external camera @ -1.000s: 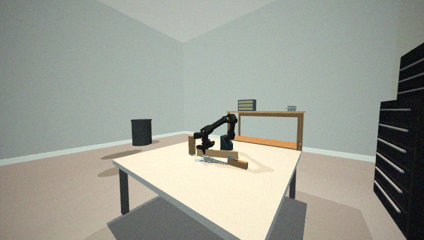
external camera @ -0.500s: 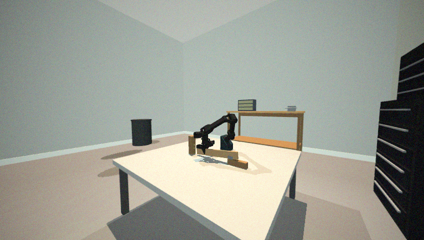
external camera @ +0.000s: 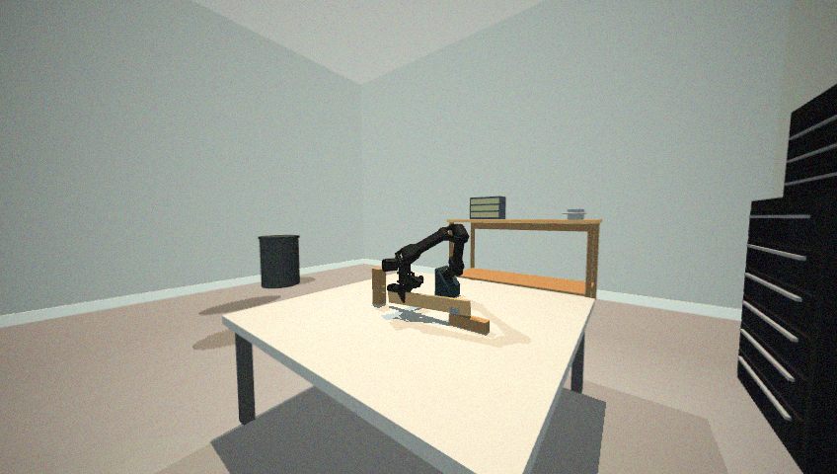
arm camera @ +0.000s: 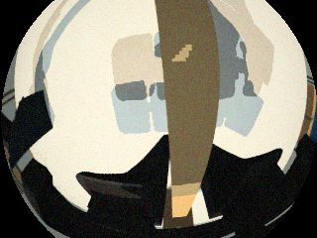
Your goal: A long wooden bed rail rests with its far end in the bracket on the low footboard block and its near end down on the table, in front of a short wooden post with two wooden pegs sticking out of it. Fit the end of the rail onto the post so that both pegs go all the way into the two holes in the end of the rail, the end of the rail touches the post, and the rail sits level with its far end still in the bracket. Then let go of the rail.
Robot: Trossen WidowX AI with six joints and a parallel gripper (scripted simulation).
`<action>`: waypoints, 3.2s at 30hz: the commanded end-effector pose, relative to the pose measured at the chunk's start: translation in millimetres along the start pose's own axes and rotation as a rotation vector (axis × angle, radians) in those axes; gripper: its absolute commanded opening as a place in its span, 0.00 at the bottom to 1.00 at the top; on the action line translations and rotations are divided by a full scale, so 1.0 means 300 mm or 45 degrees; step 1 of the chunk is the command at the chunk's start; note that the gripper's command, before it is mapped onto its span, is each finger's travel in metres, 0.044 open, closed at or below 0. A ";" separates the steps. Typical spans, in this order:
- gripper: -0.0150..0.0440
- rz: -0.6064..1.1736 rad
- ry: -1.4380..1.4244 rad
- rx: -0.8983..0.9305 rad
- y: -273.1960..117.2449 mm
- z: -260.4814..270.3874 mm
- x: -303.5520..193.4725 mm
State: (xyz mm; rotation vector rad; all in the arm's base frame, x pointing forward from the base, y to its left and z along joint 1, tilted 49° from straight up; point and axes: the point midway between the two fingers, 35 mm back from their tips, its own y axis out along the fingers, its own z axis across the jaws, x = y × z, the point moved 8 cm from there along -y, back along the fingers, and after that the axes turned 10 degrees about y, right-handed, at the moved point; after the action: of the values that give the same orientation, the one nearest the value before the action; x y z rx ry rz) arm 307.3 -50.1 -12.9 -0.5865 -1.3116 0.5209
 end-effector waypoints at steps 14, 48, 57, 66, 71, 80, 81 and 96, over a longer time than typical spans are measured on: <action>0.25 -0.007 0.000 -0.015 -0.040 -0.006 -0.002; 0.25 -0.006 0.000 -0.015 -0.078 -0.004 -0.003; 0.25 -0.006 0.000 -0.015 -0.065 -0.001 -0.003; 0.25 -0.006 0.000 -0.015 -0.073 0.001 -0.004; 0.25 -0.006 0.000 -0.015 -0.075 0.002 -0.004; 0.25 -0.006 0.000 -0.015 -0.072 0.003 -0.004; 0.25 -0.006 0.000 -0.015 -0.072 0.003 -0.004; 0.25 -0.006 0.000 -0.015 -0.070 0.001 -0.014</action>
State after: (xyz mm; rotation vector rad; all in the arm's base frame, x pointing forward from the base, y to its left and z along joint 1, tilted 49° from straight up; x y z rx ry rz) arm 306.4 -65.4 -1.5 -0.5855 -1.3120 0.5107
